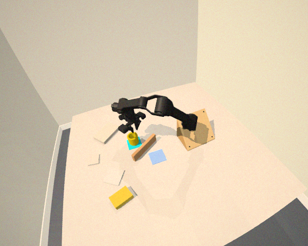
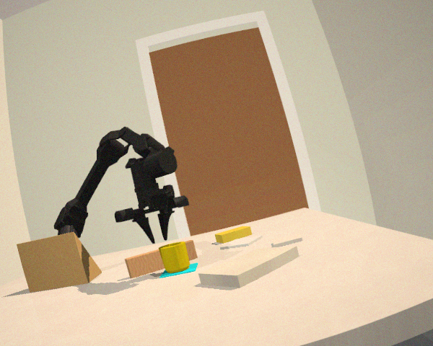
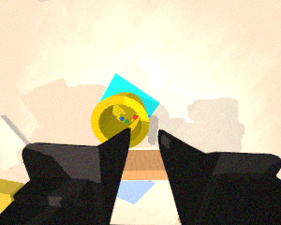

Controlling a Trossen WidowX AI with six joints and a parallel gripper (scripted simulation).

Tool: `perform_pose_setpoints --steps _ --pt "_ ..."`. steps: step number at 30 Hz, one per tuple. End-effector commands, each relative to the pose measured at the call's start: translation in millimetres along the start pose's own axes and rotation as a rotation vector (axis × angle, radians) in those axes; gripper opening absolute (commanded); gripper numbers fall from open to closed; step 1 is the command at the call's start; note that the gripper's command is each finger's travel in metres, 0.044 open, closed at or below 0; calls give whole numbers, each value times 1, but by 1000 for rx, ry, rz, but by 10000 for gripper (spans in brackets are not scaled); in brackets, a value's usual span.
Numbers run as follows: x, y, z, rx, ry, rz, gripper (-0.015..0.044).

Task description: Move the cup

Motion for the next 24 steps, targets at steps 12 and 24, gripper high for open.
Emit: perform_pose_setpoints --steps 12,24 --pt "0 0 -5 -1 0 -1 435" --pt "1 1 -53 -6 -2 -7 440"
Point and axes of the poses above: the point midway between the two fingers, 35 mm back from their tips, its own z axis out along the fingers, its own x axis across the jaws, y = z × x, the point moved 10 cm from there along -z, back along the fingers, and after that the axes turned 8 degrees about z, right-handed, at the moved point
